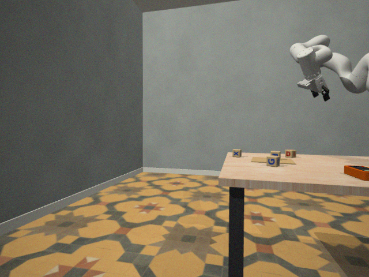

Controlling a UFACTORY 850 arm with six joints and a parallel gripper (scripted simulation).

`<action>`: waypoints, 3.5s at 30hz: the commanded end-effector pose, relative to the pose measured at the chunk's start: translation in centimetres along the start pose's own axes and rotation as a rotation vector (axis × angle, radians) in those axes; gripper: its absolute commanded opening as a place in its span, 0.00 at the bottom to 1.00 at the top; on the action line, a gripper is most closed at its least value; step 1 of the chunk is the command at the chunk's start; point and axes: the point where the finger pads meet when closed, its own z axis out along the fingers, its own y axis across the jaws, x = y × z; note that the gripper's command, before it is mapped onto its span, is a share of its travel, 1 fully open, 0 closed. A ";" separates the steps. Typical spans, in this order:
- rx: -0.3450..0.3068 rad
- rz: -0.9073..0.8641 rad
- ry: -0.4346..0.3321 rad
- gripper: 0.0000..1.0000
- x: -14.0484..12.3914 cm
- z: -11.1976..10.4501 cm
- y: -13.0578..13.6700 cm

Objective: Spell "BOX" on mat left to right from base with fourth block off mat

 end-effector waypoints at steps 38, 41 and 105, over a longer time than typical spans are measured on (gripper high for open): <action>0.208 -0.143 0.431 1.00 27.8 -14.1 -16.8; 0.221 -0.158 0.463 1.00 29.6 -15.0 -18.5; 0.315 -0.290 0.702 1.00 41.0 -20.5 -33.0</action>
